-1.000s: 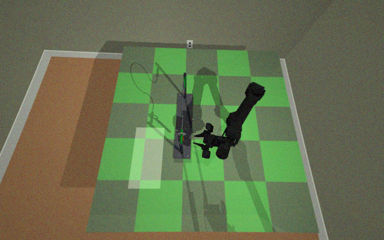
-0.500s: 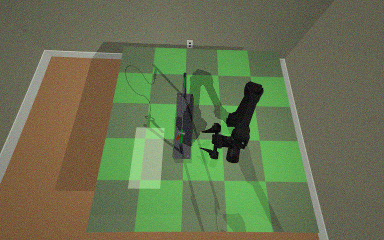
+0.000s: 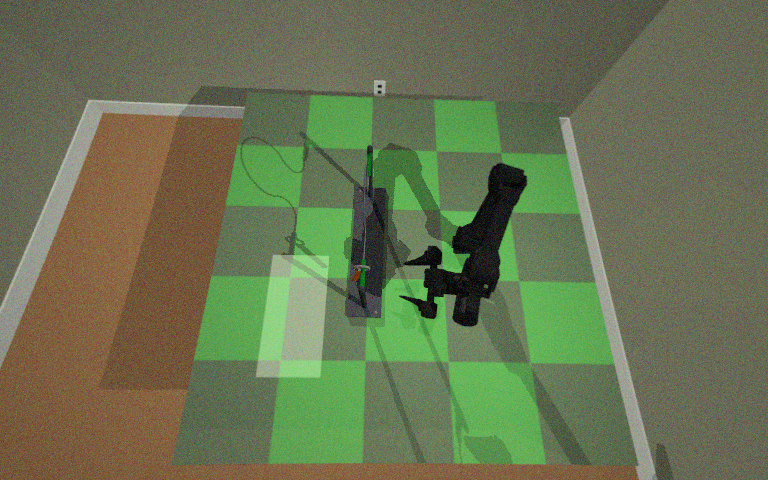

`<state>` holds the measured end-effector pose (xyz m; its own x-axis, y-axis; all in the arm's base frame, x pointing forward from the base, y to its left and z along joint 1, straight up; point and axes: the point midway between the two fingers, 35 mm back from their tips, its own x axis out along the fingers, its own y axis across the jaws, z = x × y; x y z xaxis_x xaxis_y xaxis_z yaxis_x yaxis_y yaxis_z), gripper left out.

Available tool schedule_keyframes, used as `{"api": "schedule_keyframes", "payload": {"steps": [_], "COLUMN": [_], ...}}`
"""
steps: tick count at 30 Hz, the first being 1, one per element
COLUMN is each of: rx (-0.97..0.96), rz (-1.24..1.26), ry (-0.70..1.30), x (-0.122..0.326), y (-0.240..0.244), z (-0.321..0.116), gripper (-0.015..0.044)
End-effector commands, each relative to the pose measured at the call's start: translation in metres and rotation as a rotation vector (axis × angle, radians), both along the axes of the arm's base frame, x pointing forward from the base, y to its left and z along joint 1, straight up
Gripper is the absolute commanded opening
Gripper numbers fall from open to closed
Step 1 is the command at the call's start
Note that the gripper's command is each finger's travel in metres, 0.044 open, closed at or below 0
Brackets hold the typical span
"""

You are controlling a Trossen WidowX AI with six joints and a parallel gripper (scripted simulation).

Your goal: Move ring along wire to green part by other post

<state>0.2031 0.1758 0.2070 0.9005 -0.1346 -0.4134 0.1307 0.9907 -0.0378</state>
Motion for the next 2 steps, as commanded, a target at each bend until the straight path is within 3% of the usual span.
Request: {"api": "schedule_keyframes", "payload": {"steps": [1,2], "rx": [0.002,0.002], "rz": [-0.003,-0.003], "ry": [-0.004,-0.004], "x": [0.0001,0.0001], "y": [-0.0003,-0.0003], "z": [0.001,0.001], "gripper": [0.044,0.044]}}
